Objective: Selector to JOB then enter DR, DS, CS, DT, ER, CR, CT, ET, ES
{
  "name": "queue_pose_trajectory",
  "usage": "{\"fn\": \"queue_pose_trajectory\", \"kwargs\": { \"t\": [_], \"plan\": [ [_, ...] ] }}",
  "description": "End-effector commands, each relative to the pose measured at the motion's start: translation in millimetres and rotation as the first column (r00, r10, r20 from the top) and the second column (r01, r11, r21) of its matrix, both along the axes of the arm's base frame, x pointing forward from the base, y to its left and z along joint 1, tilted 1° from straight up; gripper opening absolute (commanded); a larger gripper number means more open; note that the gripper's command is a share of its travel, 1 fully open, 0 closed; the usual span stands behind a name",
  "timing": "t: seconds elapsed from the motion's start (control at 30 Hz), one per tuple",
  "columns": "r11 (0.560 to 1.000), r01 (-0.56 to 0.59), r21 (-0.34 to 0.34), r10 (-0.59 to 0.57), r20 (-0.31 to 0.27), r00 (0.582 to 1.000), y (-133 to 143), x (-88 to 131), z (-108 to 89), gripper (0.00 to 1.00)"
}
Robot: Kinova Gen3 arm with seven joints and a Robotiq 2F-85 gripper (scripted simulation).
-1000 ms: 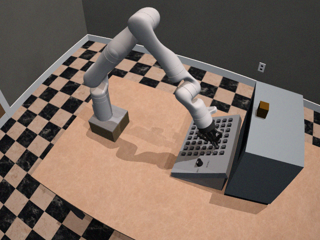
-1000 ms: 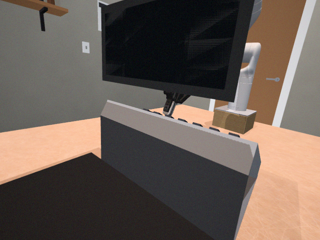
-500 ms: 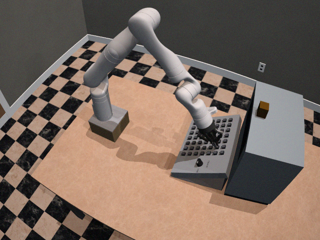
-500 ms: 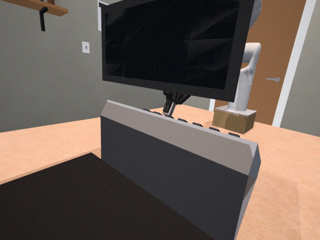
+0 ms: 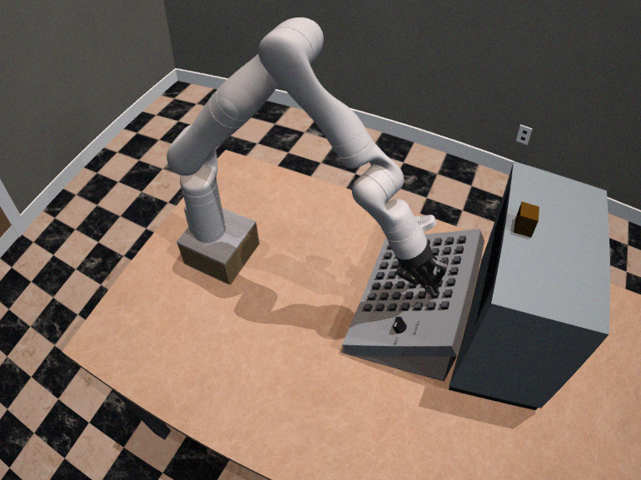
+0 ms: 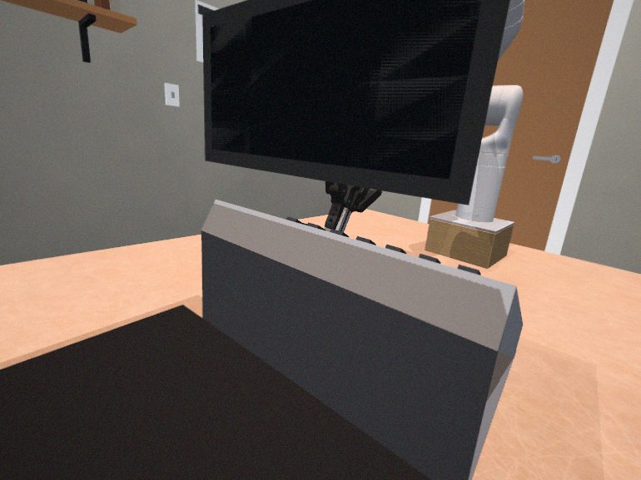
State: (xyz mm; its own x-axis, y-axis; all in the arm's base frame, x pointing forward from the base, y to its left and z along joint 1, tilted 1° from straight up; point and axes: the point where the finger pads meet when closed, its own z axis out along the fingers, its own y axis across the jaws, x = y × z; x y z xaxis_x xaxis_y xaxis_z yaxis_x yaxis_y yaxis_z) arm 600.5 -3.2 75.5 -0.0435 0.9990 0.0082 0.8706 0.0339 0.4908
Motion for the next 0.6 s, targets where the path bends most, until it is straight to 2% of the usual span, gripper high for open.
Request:
{"fn": "queue_pose_trajectory", "kwargs": {
  "t": [0.0,0.57],
  "plan": [
    [1.0,0.0,0.0,0.0,0.002,1.0,0.0,0.8,0.8,0.1],
    [1.0,0.0,0.0,0.0,0.002,1.0,0.0,1.8,-0.9,0.1]
  ]
}}
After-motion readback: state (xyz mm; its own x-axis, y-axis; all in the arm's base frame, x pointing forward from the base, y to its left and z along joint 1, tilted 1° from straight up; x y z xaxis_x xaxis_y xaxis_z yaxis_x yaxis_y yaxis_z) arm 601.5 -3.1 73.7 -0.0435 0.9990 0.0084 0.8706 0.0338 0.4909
